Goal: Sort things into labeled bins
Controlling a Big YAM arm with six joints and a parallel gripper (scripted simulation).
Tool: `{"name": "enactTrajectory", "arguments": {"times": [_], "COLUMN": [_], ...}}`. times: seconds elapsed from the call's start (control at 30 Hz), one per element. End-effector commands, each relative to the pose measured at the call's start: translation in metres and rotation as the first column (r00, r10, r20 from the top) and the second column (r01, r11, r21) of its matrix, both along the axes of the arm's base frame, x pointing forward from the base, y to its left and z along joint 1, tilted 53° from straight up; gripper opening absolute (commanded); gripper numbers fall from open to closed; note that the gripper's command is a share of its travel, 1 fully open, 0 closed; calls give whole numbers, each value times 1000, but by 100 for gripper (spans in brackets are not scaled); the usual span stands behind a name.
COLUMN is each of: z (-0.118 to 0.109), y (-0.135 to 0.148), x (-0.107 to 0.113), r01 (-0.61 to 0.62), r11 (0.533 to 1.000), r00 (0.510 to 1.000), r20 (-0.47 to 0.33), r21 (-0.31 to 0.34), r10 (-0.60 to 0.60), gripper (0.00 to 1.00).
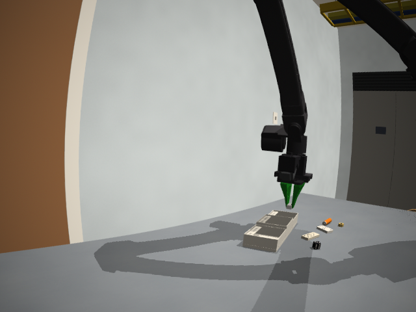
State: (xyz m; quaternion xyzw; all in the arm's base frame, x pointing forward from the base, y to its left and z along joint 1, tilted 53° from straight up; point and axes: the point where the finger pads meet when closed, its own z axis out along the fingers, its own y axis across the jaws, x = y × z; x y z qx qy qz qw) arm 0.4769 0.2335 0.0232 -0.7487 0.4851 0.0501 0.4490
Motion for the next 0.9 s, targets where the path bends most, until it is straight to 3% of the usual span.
{"name": "enactTrajectory", "arguments": {"times": [0.0, 0.03, 0.23, 0.27, 0.3, 0.43, 0.53, 0.63, 0.73, 0.87], "z": [-8, -9, -13, -14, -14, -1, -1, -13, -13, -16], "y": [8, -11, -29, -30, -11, -9, -9, -27, -11, -14], "x": [-2, 11, 38, 39, 30, 26, 26, 36, 30, 27], "r01": [-50, -18, -15, -15, -50, -47, -48, -13, -45, -41], "r11": [999, 1000, 1000, 1000, 999, 999, 999, 1000, 999, 999], "r00": [999, 1000, 1000, 1000, 999, 999, 999, 1000, 999, 999], "r20": [-4, -4, -3, -3, -3, 24, 25, -3, -3, -10], "r21": [-17, -16, -16, -16, -17, -16, -15, -18, -18, -19], "r10": [50, 17, 15, 14, 50, 48, 48, 13, 45, 41], "gripper": [9, 9, 9, 9, 9, 9, 9, 9, 9, 9]}}
